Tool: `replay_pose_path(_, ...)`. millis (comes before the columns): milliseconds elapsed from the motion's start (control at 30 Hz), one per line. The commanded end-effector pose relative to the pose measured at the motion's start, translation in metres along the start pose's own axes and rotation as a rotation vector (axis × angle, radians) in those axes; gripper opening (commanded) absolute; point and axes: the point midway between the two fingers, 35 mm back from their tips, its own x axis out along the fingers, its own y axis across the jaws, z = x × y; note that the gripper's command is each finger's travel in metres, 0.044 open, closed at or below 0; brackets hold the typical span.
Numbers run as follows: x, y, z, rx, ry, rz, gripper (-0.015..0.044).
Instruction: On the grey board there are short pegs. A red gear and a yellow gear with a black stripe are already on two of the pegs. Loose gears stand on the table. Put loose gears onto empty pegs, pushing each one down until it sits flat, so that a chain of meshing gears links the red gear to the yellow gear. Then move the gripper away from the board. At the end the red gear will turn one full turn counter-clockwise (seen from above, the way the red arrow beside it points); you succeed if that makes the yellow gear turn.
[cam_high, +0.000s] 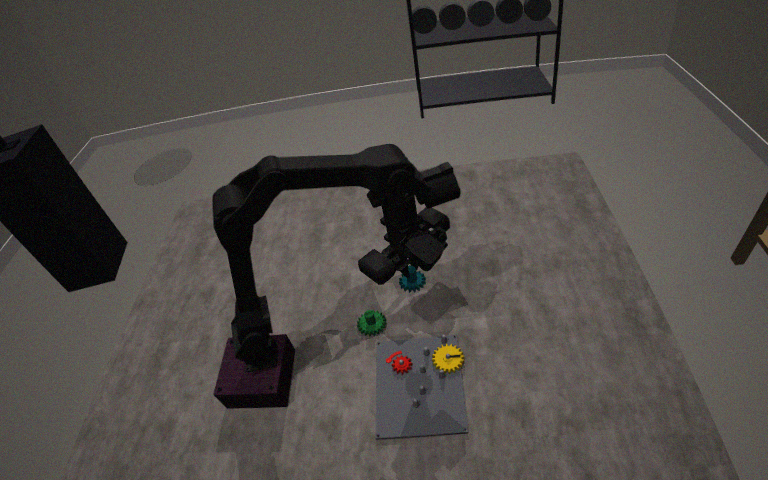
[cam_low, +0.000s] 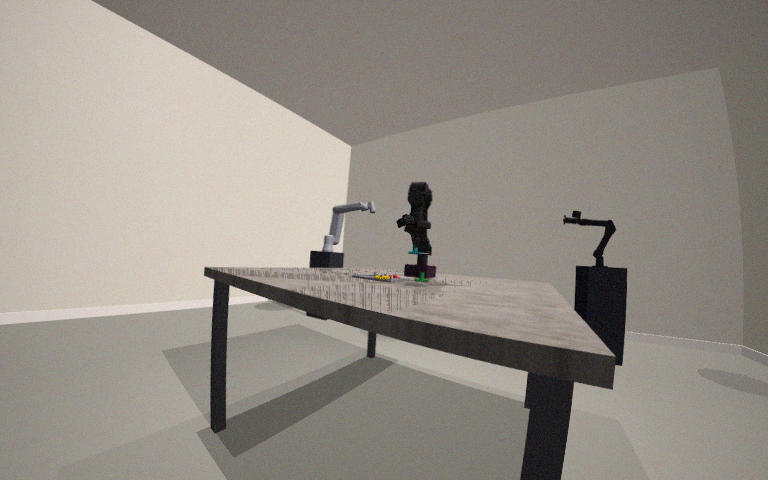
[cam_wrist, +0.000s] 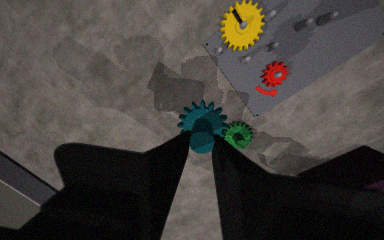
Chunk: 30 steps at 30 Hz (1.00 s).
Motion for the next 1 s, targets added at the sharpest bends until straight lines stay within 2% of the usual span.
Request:
replay_pose_path(0,0.005,-0.005,0.008,-0.001,0.006,-0.001,0.0000)
replay_pose_path(967,0.038,-0.048,0.067,0.006,0.001,-0.004,0.0000)
